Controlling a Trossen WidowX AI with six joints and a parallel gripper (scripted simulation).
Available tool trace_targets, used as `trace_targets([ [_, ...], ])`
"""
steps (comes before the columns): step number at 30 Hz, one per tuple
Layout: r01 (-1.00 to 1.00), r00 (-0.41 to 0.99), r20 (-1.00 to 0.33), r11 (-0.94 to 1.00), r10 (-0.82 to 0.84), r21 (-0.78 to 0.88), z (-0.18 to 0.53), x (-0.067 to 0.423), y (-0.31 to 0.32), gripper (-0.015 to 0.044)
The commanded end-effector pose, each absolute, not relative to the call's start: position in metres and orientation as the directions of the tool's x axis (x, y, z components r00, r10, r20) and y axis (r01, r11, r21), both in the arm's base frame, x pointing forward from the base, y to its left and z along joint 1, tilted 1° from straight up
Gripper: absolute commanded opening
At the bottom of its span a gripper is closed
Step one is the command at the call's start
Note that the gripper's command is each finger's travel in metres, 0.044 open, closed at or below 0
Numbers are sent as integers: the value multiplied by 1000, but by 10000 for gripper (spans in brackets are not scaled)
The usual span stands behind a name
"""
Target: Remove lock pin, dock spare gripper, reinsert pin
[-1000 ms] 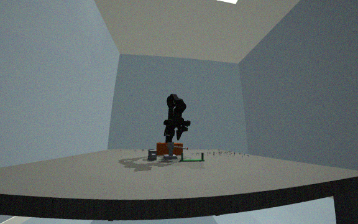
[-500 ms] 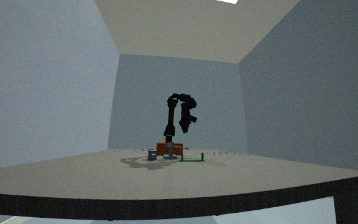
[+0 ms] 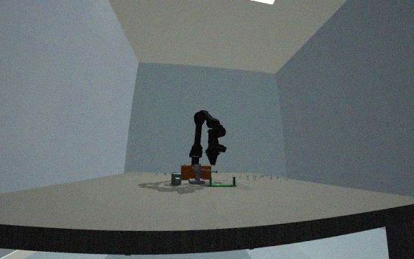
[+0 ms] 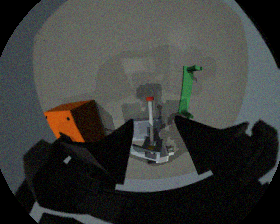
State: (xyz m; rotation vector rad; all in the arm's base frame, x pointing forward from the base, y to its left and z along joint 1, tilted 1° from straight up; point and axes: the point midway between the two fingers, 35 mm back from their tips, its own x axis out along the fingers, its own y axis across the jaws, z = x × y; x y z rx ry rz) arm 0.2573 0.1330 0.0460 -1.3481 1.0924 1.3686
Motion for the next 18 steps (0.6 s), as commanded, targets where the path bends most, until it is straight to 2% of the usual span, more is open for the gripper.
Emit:
trace_targets([
  [1, -978, 0, -1000, -209, 21, -4, 40, 257, 133, 300],
  [18, -978, 0, -1000, -209, 21, -4, 12, 258, 135, 300],
])
